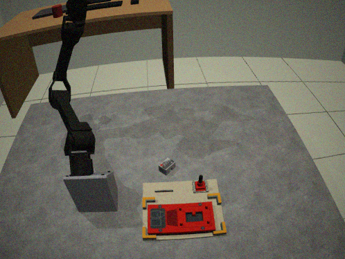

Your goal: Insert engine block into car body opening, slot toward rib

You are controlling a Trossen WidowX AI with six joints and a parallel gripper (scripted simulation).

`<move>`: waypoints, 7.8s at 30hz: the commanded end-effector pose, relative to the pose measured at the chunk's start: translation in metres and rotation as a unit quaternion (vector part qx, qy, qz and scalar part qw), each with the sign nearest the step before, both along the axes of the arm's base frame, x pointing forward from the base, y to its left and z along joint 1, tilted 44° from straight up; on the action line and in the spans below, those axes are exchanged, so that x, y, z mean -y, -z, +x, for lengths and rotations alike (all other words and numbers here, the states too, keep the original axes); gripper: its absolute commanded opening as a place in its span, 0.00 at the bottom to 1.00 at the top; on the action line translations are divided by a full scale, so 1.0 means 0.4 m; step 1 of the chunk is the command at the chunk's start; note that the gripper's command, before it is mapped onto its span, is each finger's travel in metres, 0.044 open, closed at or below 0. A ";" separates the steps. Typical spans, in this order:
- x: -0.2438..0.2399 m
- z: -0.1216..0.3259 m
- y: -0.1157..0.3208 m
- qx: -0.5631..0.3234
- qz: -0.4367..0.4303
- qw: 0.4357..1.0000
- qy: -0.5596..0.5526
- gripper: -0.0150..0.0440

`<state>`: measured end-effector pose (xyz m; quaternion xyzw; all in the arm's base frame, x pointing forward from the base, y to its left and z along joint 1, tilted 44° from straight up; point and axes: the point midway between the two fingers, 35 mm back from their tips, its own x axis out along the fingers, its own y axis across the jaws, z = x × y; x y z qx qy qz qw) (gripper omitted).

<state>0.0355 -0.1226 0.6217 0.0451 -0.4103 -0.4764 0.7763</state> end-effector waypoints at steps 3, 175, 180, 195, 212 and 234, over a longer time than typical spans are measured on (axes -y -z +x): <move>0.072 0.105 0.062 -0.008 0.061 0.994 -0.086 1.00; -0.667 0.593 1.477 -0.049 0.994 0.071 0.073 0.25; -0.658 0.606 1.460 -0.051 0.994 0.073 0.060 0.25; -0.591 0.619 1.402 -0.050 0.994 0.079 0.063 0.25; -0.501 0.613 1.309 -0.049 0.993 0.079 0.071 0.25; -0.424 0.632 1.296 -0.130 0.987 0.092 -0.017 0.25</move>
